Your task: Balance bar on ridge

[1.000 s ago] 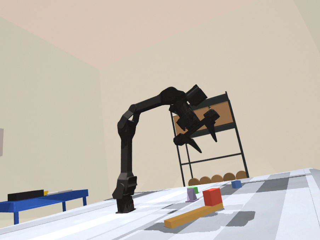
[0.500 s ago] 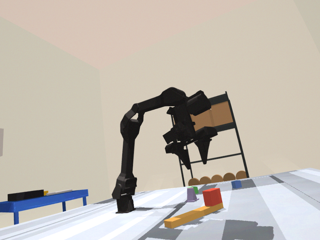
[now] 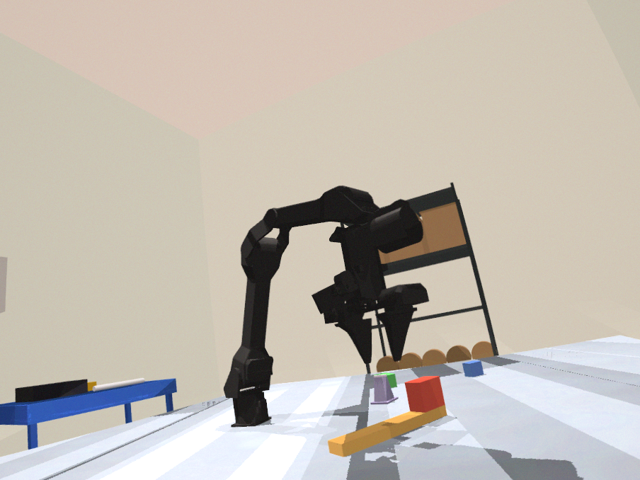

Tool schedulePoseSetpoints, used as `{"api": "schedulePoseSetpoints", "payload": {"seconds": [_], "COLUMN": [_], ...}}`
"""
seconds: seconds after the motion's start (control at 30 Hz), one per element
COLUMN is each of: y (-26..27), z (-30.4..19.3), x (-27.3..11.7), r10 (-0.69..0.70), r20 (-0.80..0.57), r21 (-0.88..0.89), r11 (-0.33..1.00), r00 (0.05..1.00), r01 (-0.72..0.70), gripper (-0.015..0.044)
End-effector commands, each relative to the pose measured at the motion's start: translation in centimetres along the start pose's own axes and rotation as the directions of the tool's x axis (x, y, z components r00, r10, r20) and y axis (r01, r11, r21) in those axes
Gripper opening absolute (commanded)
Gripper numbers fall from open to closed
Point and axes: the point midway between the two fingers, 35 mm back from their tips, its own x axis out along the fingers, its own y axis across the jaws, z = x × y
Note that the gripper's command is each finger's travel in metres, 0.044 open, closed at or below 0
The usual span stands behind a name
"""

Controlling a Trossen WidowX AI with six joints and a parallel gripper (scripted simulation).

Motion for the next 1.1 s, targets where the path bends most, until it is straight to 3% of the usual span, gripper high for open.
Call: {"api": "schedulePoseSetpoints", "payload": {"seconds": [0.0, 0.27, 1.07], "y": [-0.1, -0.5, -0.5], "z": [0.0, 0.1, 0.1], "x": [2.2, 7.0, 9.7], "r10": [-0.011, -0.011, -0.011], "r20": [-0.002, -0.002, -0.002], "r21": [0.008, 0.008, 0.008], "r11": [1.000, 1.000, 1.000], "r00": [1.000, 1.000, 1.000], "r01": [0.011, 0.011, 0.011], "gripper": [0.0315, 0.0315, 0.0315]}}
